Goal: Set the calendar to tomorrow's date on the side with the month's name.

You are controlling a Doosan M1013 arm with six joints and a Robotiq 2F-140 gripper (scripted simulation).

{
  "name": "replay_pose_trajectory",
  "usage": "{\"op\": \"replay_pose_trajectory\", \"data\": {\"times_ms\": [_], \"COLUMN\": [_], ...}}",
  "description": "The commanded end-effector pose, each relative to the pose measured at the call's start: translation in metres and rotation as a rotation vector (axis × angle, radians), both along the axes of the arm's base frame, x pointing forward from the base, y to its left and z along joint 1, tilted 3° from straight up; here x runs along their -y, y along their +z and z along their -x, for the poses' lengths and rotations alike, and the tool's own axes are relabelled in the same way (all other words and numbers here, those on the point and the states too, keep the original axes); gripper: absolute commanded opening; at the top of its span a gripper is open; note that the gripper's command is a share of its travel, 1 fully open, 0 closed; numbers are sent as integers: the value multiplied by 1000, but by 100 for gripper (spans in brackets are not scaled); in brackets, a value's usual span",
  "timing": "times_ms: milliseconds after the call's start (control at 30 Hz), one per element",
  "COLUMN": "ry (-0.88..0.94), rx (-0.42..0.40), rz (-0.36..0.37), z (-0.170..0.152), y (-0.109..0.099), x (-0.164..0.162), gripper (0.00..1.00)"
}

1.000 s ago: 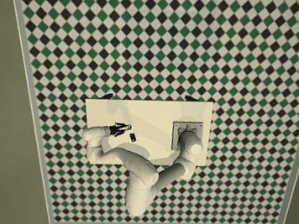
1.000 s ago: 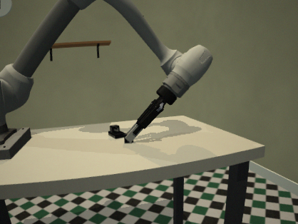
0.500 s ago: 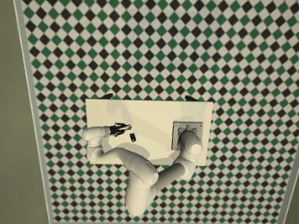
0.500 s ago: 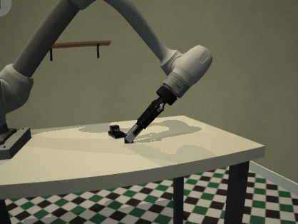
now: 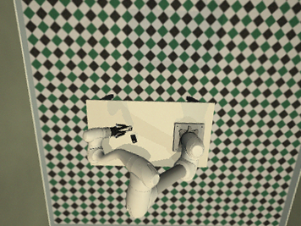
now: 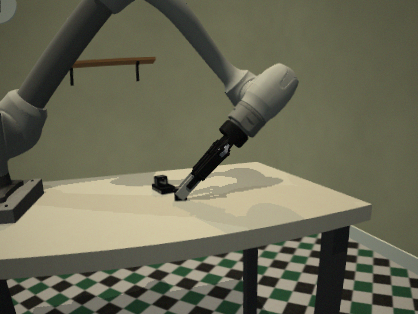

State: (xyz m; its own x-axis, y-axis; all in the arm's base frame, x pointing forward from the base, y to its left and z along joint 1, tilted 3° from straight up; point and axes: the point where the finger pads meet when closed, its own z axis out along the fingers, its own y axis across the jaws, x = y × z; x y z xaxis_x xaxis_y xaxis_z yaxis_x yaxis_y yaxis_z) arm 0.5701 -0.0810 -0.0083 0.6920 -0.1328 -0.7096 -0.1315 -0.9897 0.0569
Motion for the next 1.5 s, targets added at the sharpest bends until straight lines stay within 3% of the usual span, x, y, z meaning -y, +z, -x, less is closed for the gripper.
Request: {"op": "replay_pose_trajectory", "data": {"times_ms": [0, 967, 1467], "ry": [0, 0, 0], "rx": [0, 0, 0], "rz": [0, 0, 0], "z": [0, 0, 0], "y": [0, 0, 0], "x": [0, 0, 0], "gripper": [17, 17, 29]}}
